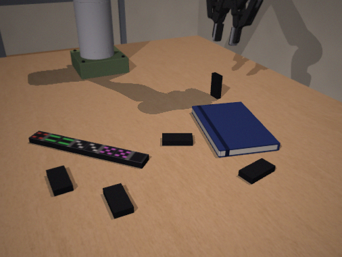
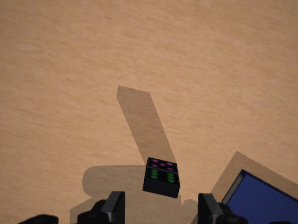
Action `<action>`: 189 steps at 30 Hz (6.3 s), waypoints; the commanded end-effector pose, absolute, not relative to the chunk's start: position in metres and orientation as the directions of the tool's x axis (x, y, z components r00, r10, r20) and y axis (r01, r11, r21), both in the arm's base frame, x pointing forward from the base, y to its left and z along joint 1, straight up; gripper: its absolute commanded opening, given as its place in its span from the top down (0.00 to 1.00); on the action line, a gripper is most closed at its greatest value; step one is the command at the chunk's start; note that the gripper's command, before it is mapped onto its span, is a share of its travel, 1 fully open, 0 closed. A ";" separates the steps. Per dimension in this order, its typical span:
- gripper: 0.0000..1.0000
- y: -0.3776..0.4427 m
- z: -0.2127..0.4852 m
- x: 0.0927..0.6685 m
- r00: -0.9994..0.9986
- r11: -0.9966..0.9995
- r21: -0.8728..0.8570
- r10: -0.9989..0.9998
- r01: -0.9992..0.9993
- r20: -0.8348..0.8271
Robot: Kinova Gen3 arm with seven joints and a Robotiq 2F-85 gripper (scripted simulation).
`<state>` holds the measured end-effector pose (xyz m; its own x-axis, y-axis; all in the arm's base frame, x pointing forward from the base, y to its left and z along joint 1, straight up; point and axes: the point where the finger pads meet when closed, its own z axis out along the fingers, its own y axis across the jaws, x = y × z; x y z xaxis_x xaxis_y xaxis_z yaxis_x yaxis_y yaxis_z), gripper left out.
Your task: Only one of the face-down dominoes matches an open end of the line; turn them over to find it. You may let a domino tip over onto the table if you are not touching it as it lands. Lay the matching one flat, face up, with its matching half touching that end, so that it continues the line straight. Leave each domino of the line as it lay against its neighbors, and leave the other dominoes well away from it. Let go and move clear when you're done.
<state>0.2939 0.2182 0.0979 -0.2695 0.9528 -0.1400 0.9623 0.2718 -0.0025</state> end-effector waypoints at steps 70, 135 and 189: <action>0.90 0.228 0.026 0.297 -0.065 0.065 -0.002 0.998 0.998 0.000; 0.00 0.190 0.096 0.300 -0.065 0.065 -0.002 0.998 0.998 0.000; 0.00 0.058 0.069 0.440 0.382 -0.382 0.001 0.924 0.924 -0.001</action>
